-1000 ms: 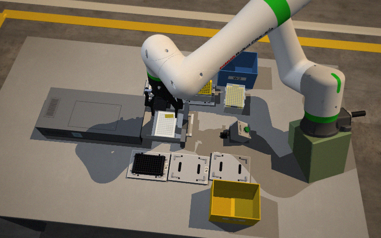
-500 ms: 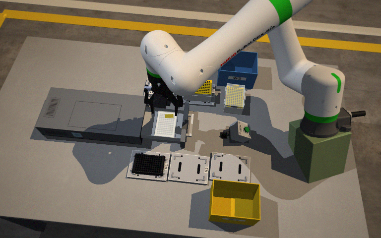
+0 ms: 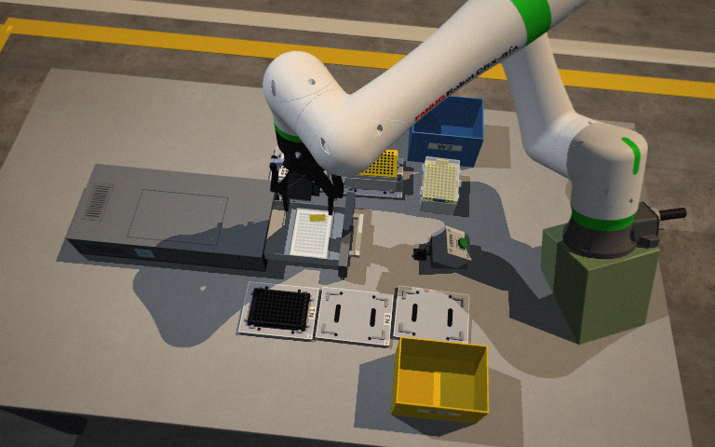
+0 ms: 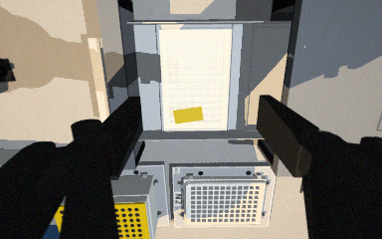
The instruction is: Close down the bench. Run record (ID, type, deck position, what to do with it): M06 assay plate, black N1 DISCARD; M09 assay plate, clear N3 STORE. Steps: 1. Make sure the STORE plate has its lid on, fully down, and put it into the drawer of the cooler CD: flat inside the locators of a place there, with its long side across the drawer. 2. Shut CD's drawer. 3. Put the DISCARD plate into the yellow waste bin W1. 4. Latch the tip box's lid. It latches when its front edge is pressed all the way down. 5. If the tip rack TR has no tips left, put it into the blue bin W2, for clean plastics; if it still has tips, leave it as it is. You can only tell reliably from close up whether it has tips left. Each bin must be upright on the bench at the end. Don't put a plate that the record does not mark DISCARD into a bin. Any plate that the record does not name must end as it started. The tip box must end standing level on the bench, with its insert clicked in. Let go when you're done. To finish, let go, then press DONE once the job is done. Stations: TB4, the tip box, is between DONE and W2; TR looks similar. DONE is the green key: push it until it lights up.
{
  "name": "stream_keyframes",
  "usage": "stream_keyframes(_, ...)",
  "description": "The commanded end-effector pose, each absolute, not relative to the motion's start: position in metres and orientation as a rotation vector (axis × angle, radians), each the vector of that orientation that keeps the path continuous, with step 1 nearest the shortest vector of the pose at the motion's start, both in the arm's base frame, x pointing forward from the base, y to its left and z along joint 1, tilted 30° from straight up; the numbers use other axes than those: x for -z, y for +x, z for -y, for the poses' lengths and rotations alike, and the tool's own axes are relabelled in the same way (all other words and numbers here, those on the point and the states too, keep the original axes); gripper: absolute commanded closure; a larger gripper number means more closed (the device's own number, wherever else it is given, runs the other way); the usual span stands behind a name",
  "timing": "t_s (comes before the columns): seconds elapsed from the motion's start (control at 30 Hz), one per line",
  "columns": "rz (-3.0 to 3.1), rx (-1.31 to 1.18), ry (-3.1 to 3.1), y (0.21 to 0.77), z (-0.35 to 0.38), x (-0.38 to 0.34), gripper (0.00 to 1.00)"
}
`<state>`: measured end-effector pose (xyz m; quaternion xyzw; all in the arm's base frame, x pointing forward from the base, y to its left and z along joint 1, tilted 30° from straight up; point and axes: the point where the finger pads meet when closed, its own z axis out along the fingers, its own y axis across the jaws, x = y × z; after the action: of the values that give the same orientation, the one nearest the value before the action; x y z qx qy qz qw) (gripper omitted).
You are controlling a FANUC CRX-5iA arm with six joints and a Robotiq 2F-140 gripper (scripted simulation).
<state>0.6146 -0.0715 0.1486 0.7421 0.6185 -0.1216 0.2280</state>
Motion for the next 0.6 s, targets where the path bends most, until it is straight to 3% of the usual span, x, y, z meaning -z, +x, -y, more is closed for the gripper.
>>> stream_keyframes(0.0, -1.703, 0.333, 2.043, 0.604, 0.071, -0.145, 0.37)
stream_keyframes(0.37, -1.703, 0.333, 2.043, 0.571, 0.071, -0.13, 0.41)
stream_keyframes(0.4, -1.703, 0.333, 2.043, 0.568, 0.071, -0.129, 0.9)
stream_keyframes(0.57, -1.703, 0.333, 2.043, 0.549, 0.071, -0.121, 0.9)
